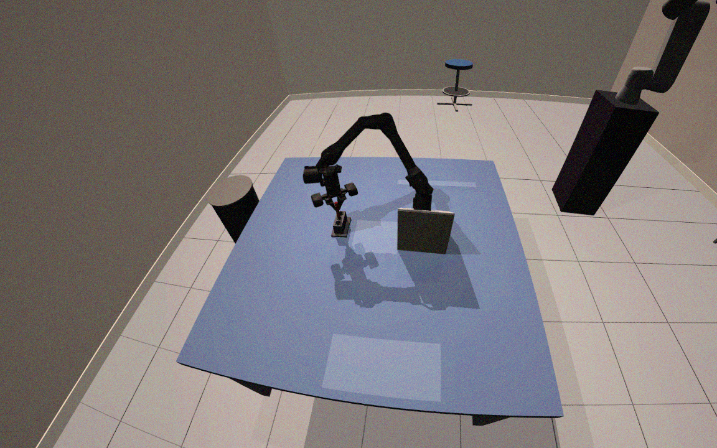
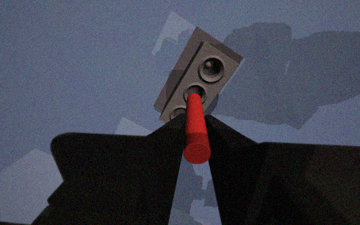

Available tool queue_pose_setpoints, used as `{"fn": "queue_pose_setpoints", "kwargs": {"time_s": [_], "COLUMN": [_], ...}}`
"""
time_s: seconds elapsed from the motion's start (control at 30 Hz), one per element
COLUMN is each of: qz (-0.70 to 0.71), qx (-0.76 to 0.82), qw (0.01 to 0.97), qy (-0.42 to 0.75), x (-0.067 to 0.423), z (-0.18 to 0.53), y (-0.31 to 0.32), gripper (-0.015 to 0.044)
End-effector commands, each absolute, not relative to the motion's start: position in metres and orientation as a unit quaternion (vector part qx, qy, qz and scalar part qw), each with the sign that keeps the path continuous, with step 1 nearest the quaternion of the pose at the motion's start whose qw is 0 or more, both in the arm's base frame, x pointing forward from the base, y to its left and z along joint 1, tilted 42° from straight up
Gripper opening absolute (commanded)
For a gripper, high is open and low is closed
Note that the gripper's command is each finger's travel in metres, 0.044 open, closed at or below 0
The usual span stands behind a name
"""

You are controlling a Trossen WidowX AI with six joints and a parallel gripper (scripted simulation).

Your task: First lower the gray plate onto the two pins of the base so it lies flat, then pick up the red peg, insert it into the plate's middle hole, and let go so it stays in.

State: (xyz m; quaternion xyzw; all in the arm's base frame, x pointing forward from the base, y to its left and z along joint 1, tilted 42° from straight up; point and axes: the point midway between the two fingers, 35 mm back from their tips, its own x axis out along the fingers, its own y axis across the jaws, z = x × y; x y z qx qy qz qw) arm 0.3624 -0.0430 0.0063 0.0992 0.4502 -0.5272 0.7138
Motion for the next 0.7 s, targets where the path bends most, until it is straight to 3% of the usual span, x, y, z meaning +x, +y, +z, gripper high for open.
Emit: {"fn": "queue_pose_setpoints", "kwargs": {"time_s": [0.0,0.67], "qz": [-0.527,-0.527], "qx": [0.096,0.099], "qw": [0.715,0.714], "qy": [0.450,0.450], "x": [0.3628,0.3619], "z": [0.0072,0.0078], "y": [-0.0433,-0.0441], "gripper": [0.0000,0.0000]}}
